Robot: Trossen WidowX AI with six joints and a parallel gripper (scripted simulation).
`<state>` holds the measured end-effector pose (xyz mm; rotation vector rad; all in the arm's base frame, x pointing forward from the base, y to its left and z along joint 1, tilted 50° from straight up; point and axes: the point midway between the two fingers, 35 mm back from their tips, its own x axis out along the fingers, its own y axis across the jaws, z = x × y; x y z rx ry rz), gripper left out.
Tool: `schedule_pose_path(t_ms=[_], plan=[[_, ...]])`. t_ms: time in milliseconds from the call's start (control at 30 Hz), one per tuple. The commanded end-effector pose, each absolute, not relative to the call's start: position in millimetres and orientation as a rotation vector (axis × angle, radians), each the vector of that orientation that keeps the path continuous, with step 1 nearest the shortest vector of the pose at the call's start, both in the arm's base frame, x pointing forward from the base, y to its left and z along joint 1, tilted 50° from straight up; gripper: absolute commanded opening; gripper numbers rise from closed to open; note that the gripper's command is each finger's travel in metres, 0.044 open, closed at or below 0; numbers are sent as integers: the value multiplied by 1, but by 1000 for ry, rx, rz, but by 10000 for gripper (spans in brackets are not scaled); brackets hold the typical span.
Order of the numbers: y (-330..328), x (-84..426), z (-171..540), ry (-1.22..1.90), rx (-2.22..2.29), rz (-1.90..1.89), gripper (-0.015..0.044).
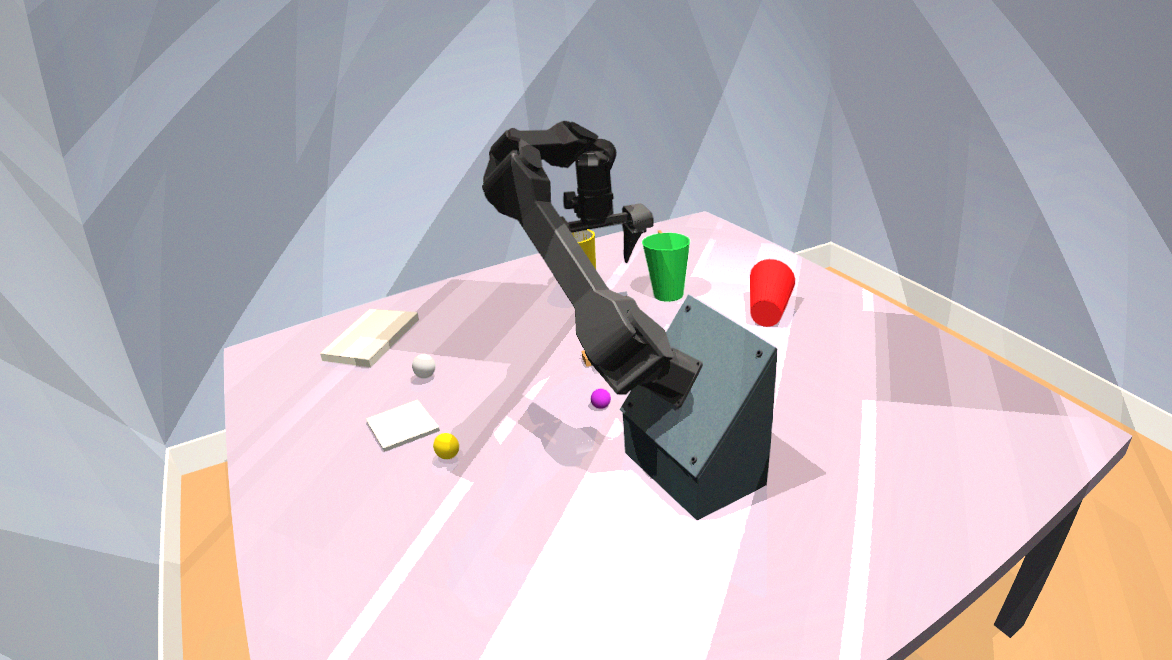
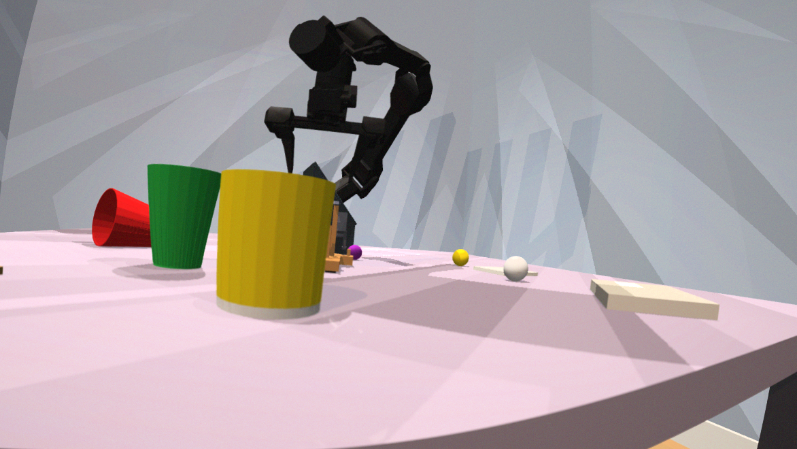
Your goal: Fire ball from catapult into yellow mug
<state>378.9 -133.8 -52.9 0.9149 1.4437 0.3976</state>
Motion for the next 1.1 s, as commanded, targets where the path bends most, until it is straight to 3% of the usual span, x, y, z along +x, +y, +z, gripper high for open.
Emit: schedule_pose_path(t_ms=[0,200,400,1067], plan=[[-125,378,-57,1469,922,410,440],[-166,369,-21,1448,915,398,440],[-119,352,-28,1461,901,437,300],[13,207,-15,1417,767,567,300]])
